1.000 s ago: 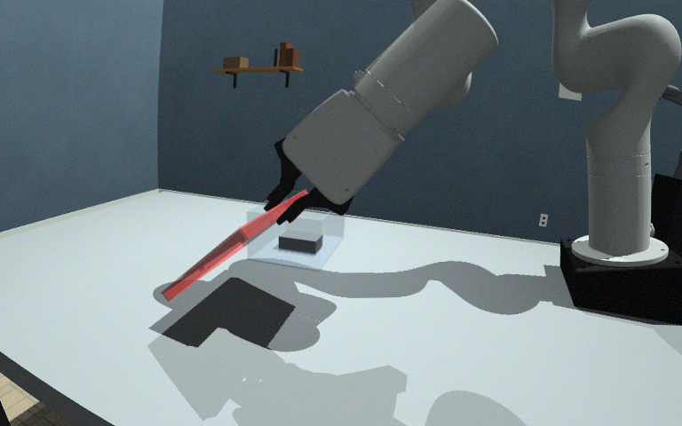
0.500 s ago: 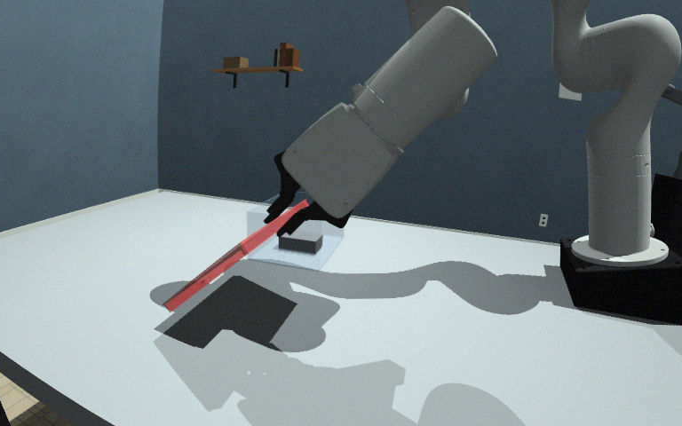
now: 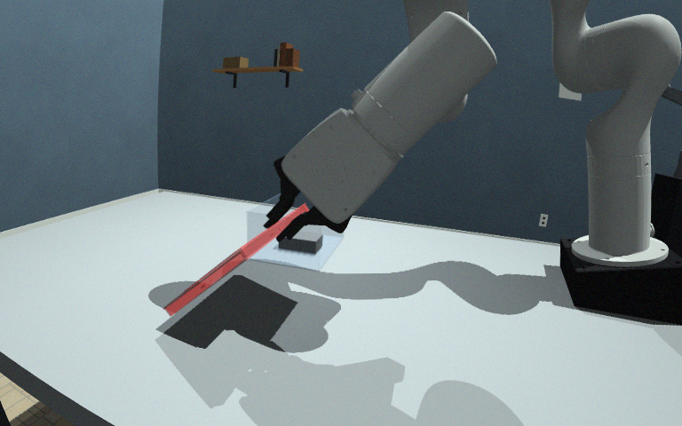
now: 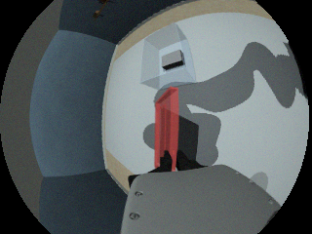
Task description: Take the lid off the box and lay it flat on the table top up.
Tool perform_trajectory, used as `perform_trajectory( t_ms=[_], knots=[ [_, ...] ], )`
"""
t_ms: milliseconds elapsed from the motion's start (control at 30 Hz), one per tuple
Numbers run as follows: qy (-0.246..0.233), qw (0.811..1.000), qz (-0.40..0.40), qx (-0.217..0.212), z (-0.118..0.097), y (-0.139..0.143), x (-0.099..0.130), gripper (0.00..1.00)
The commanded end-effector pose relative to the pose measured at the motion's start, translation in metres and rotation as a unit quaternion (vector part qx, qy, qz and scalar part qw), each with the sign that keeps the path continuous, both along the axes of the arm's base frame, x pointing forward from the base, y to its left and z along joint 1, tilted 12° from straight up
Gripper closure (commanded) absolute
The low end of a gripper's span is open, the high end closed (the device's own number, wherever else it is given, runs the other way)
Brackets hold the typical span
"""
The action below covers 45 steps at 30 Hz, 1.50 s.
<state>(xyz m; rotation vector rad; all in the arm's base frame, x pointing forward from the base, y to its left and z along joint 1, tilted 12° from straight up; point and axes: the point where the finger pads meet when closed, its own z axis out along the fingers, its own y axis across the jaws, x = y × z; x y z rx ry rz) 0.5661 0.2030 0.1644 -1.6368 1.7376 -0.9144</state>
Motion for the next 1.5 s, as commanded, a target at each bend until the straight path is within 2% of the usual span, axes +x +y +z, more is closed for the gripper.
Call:
perform_trajectory(
  t_ms=[0,933,1067,1233,1467],
  knots=[
    [-0.001,1.0,0.0,0.0,-0.005,0.0,0.002,1.0],
    [-0.007,1.0,0.0,0.0,-0.023,-0.001,0.005,1.0],
    [-0.034,0.999,0.001,-0.002,-0.025,-0.001,0.003,1.0],
    [-0.038,0.999,0.002,-0.003,-0.032,-0.001,-0.001,1.0],
    [-0.07,0.998,0.003,-0.005,-0.04,-0.001,-0.004,1.0]
  ],
)
